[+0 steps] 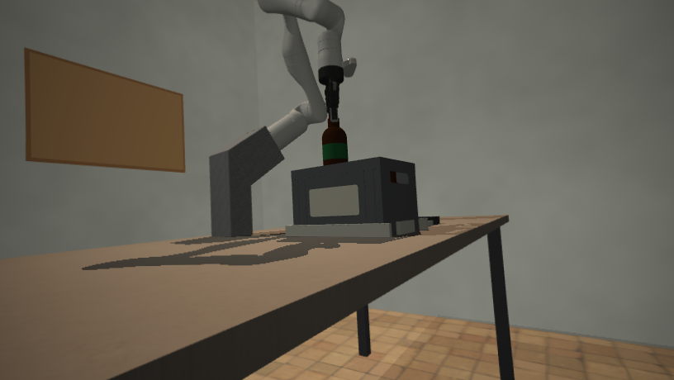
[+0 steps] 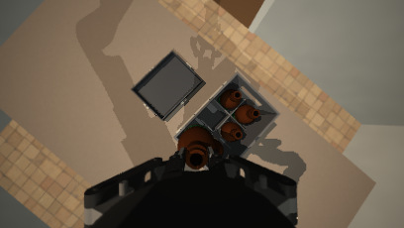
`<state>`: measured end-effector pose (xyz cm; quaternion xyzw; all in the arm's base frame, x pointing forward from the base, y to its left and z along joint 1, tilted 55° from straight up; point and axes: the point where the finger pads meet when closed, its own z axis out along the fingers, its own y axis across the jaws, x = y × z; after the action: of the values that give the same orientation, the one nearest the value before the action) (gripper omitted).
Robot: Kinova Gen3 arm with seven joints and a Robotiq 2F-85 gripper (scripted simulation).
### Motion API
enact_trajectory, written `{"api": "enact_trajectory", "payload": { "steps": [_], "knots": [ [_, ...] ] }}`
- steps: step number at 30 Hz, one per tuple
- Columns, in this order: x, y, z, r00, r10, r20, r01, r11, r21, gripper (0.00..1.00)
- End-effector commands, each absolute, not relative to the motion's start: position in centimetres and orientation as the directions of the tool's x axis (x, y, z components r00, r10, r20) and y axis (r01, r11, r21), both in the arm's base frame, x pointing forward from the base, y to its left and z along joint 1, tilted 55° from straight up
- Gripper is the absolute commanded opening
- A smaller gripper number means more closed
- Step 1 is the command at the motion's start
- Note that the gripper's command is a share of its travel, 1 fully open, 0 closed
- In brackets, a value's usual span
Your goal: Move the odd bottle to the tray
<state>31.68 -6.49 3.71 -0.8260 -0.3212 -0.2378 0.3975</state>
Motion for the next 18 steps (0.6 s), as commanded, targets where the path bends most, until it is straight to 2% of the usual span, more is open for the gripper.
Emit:
{"api": "enact_trajectory", "payload": {
  "steps": [1,18],
  "knots": [
    [31.71,-6.53,3.77,0.681,0.342,0.648,0.72,-0.479,-0.503,0.0],
    [31.84,-6.16,4.32,0.681,0.342,0.648,0.72,-0.479,-0.503,0.0]
  ]
}}
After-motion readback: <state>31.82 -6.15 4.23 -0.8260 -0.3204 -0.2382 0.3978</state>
